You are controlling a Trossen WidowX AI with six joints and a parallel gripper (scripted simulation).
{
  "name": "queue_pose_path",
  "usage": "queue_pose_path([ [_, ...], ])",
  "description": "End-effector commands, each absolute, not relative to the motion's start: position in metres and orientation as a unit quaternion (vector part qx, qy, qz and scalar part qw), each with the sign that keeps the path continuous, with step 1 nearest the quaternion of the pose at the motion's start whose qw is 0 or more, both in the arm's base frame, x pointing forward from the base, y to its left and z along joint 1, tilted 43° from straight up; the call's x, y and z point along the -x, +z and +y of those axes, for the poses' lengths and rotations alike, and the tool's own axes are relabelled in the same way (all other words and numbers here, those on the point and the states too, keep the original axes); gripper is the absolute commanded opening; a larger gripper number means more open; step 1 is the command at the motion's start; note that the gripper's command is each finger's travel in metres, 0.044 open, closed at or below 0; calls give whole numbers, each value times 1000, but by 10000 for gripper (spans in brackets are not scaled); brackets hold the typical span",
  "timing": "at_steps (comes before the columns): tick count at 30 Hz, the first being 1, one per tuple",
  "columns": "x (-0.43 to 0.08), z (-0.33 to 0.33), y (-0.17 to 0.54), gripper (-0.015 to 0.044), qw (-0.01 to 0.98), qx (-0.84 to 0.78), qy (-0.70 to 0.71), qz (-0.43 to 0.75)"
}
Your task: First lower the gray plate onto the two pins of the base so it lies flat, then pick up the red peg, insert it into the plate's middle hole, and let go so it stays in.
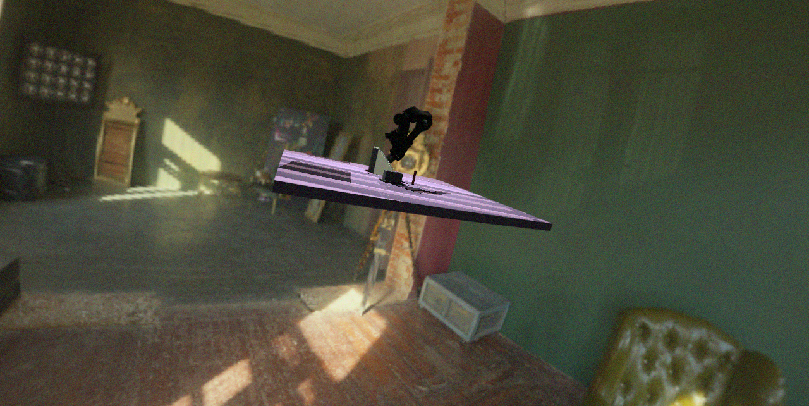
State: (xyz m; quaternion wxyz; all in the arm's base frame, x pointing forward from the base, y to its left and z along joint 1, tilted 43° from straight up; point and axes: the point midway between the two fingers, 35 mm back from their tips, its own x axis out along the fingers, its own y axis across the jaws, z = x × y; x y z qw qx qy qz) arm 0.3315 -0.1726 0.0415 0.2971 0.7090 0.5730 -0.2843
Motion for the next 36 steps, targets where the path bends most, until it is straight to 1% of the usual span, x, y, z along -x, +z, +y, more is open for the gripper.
queue_pose_path([
  [1, -327, -160, 57, 440, 308, -699, -276, 584],
  [9, -288, -86, 120, 440, 375, -664, -220, 608],
  [17, -232, -19, 150, 440, 427, -631, -161, 627],
  [22, -232, -18, 148, 440, 428, -631, -160, 627],
  [25, -236, -2, 131, 440, 428, -631, -159, 627],
  [36, -238, 11, 118, 440, 428, -631, -159, 627],
])
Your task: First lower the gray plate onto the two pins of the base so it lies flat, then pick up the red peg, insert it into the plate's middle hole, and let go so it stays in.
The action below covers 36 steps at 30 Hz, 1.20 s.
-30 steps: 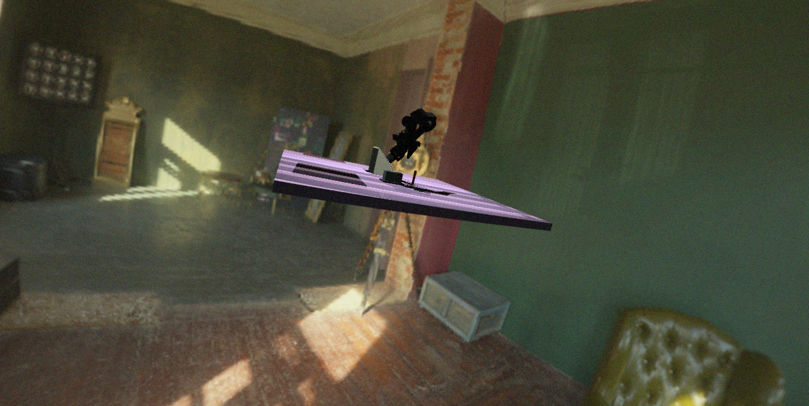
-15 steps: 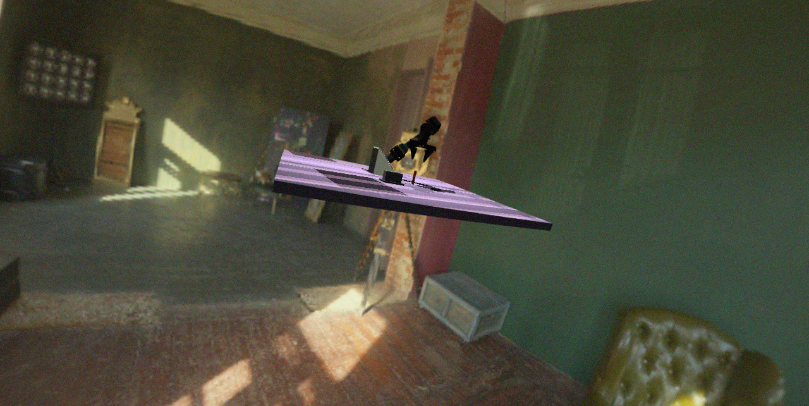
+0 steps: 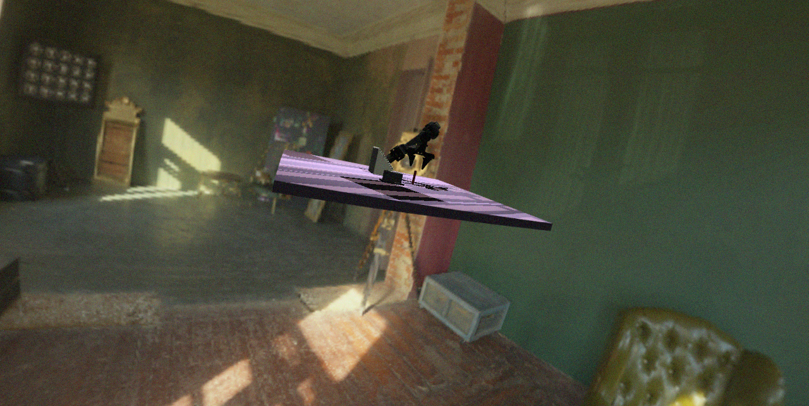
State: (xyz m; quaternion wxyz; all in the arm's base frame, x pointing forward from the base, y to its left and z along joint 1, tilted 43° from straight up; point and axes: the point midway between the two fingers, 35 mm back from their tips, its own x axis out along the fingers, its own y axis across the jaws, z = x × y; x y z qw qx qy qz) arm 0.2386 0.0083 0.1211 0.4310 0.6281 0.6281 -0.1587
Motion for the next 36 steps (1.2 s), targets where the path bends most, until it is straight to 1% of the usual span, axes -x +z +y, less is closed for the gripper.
queue_pose_path([
  [1, -239, 12, 117, 440, 428, -631, -159, 627],
  [35, -247, 48, 79, 440, 427, -632, -157, 627],
  [36, -247, 48, 79, 414, 427, -632, -157, 627],
])
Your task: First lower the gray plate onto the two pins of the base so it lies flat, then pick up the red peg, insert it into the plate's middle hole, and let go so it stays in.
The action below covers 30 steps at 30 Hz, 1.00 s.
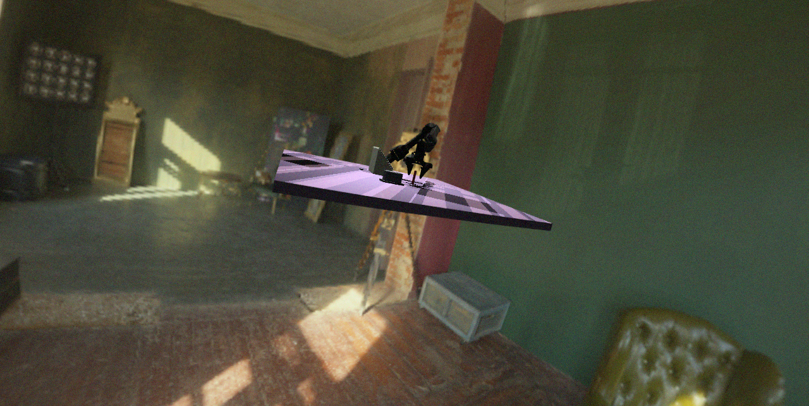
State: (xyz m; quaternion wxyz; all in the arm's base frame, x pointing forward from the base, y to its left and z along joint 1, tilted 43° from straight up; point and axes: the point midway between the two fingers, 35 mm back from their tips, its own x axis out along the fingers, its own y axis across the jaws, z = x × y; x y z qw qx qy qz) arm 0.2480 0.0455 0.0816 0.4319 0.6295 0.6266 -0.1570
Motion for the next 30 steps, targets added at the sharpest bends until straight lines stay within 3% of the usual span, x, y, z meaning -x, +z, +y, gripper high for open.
queue_pose_path([
  [1, -247, 48, 79, 387, 427, -632, -157, 627],
  [14, -247, 48, 79, 46, 427, -632, -157, 627],
  [21, -247, 48, 79, 0, 427, -632, -157, 627],
  [30, -247, 42, 84, 0, 428, -631, -159, 627],
])
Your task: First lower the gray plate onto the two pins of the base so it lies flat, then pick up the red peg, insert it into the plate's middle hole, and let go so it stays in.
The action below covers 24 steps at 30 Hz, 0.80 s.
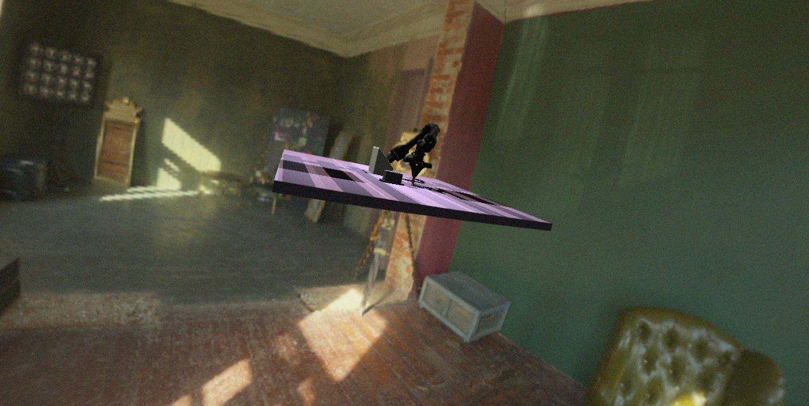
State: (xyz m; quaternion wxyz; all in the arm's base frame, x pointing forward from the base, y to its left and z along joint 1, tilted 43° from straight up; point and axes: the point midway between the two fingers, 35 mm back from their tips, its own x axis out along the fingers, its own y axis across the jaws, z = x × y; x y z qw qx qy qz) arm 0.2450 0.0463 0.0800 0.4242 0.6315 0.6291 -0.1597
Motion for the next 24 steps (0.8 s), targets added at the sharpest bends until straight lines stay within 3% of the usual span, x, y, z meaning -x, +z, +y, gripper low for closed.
queue_pose_path([
  [1, -247, 40, 86, 0, 429, -631, -159, 627],
  [24, -239, -10, 136, 0, 429, -630, -162, 627],
])
